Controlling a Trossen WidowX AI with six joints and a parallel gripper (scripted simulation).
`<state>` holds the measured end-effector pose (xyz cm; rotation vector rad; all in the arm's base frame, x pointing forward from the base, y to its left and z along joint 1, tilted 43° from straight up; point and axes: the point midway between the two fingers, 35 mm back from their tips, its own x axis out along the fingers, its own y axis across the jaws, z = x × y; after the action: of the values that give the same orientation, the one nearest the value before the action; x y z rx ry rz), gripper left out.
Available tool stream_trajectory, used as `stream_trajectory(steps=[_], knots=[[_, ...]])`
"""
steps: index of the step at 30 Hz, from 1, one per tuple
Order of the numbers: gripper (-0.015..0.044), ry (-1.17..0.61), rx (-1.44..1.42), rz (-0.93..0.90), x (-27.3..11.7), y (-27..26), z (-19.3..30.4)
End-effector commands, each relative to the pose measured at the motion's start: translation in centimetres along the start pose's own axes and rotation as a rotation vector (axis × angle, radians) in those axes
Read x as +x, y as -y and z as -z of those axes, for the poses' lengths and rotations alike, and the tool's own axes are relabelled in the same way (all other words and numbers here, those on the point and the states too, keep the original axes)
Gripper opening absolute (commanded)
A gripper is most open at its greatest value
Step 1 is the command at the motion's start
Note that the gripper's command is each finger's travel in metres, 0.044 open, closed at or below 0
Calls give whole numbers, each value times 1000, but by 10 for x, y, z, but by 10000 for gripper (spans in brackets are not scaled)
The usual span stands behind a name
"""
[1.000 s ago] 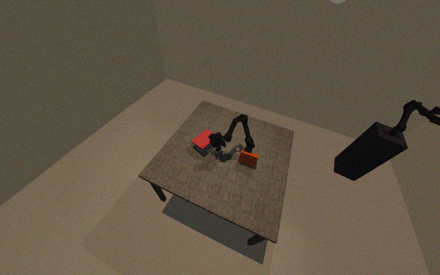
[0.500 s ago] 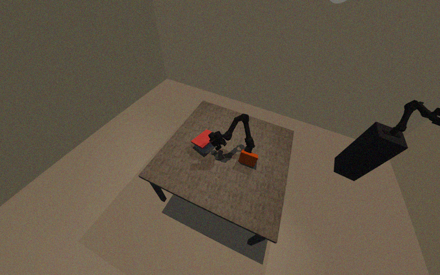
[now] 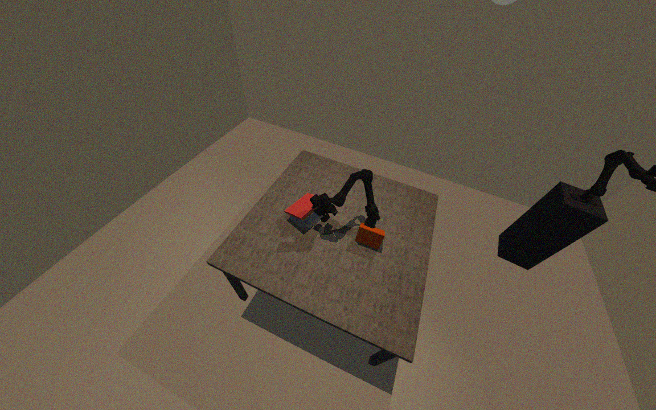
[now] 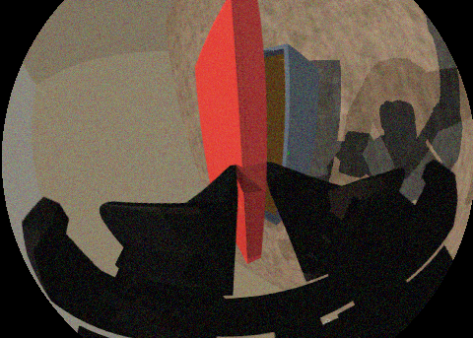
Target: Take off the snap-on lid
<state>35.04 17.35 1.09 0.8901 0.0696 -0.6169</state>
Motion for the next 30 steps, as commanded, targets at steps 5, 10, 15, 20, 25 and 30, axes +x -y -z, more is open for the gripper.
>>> stream_trajectory(steps=[5, 10, 15, 20, 25, 30], knots=[[0, 4, 15, -7, -6, -13, -1], [0, 4, 15, -7, -11, -18, -1], [0, 3, 15, -6, -15, -23, -1], [0, 3, 15, -6, -19, -28, -1], [0, 3, 15, -6, -23, -33, -1], [0, 3, 15, -6, -27, -38, -1]])
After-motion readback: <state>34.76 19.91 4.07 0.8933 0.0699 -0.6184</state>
